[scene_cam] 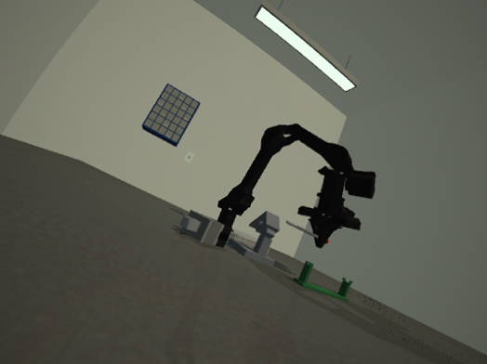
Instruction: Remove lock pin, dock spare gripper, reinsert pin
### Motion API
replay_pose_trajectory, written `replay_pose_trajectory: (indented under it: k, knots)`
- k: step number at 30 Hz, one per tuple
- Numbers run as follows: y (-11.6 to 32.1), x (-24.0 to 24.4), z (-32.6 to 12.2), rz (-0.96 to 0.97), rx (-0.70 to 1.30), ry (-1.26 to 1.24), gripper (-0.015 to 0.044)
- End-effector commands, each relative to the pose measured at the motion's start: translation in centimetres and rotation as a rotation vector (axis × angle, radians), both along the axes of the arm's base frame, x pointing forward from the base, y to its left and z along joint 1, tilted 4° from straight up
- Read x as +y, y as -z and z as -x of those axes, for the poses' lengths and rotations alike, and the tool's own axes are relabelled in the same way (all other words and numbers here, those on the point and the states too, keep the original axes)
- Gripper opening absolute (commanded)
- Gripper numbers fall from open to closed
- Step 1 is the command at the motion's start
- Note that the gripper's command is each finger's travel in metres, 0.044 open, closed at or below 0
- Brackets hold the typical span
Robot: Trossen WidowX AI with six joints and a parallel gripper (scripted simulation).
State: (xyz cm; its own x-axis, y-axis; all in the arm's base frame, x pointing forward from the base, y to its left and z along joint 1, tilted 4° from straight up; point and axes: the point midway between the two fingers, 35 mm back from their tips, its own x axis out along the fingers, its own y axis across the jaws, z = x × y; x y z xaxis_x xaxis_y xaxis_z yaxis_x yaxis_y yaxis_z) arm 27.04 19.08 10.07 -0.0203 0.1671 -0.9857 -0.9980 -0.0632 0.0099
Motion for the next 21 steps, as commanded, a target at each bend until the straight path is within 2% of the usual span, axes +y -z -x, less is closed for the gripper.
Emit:
replay_pose_trajectory:
  k: [1, 21]
  knots:
    - [0.2, 0.0, 0.1, 0.002, 0.003, 0.000, 0.0000]
    - [-0.9, 2.1, -4.2, 0.000, -0.001, 0.009, 0.0000]
